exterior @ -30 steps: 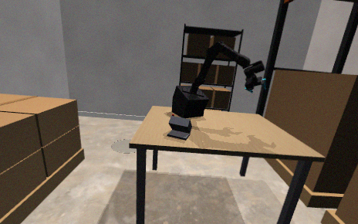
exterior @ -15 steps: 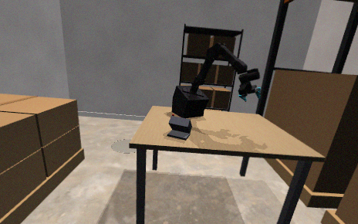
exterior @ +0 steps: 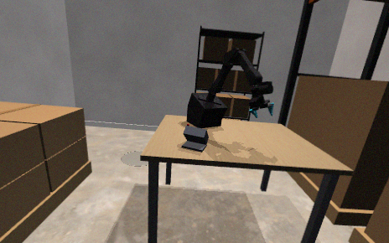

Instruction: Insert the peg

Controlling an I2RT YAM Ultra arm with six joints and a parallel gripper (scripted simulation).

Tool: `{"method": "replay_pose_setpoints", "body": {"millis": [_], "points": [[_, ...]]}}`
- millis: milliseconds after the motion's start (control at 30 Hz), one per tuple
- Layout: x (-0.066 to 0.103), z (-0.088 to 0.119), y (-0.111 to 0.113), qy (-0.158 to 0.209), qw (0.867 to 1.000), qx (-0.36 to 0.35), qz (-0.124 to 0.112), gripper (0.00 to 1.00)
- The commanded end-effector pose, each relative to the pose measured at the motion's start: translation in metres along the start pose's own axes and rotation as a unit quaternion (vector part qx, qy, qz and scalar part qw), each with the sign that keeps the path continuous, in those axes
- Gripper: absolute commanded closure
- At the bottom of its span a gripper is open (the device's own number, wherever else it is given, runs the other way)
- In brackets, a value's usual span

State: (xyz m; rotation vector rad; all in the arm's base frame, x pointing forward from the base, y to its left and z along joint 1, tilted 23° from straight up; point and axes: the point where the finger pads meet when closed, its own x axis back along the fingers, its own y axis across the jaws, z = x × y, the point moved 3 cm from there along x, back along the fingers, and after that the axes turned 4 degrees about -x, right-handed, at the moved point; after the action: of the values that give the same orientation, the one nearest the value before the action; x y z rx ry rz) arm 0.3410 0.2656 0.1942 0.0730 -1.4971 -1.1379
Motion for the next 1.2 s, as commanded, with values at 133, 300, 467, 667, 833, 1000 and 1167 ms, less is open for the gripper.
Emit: {"method": "replay_pose_setpoints", "body": {"millis": [133,300,467,667,833,1000,1167], "points": [[0.001,-0.037,-0.016,-0.026,0.999,0.033,0.005,0.0],[0.005,-0.07,-0.036,-0.048,0.998,0.041,0.017,0.0],[0.01,-0.099,-0.057,-0.067,0.996,0.049,0.03,0.0],[0.025,-0.122,-0.063,-0.089,0.994,0.064,0.026,0.0],[0.024,-0.147,-0.1,-0.096,0.992,0.062,0.055,0.0],[0.033,-0.17,-0.127,-0.109,0.989,0.068,0.07,0.0],[0.041,-0.186,-0.15,-0.118,0.987,0.073,0.083,0.0]]}}
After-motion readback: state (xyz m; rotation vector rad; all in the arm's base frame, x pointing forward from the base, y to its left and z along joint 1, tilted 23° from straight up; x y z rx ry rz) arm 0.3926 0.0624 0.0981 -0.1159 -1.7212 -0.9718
